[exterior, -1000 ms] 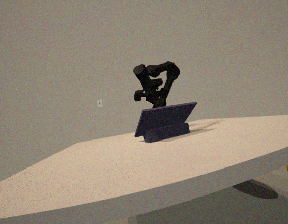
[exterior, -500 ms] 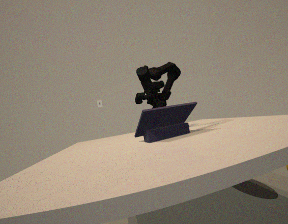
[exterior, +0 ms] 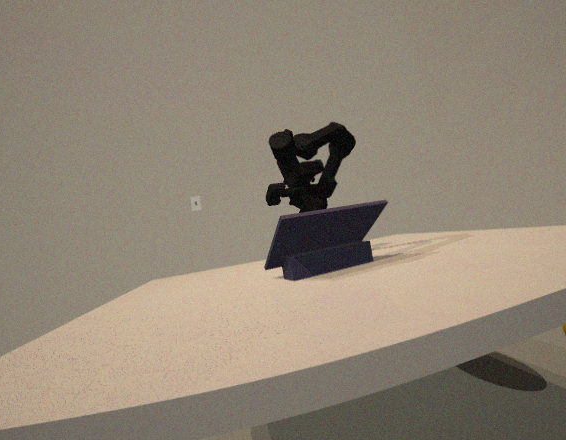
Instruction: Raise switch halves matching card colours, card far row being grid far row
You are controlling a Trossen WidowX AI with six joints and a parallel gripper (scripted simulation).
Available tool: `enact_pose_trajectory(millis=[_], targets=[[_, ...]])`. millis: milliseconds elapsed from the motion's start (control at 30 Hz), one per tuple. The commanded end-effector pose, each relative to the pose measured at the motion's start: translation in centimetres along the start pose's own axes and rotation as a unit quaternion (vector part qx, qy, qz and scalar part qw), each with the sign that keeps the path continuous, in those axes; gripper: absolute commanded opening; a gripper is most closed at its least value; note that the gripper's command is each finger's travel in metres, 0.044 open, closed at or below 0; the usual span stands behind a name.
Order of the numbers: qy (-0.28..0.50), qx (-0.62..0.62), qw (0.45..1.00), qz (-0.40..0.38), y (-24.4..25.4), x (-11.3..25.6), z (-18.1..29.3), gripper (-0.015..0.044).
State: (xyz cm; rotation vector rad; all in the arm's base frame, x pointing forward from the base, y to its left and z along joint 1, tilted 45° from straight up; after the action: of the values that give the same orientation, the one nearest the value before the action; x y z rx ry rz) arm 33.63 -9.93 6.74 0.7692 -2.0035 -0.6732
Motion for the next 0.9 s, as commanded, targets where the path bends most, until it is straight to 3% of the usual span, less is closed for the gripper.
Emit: enact_pose_trajectory(millis=[0,867], targets=[[0.000,-0.001,1.000,0.002,-0.05,0.00,-0.01,0.0000],[0.000,-0.001,1.000,0.002,-0.05,-0.28,-0.02,0.0000]])
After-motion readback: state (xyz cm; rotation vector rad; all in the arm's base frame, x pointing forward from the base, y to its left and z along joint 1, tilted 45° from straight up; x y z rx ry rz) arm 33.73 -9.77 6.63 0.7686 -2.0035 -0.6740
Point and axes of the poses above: the point midway between the two fingers, 35 mm back from their tips, its own x axis back along the fingers, its own y axis across the jaws, z = x × y, the point moved 8 cm from there along x, back along the fingers, and after that the axes turned 2 degrees about -x, right-handed, at the moved point
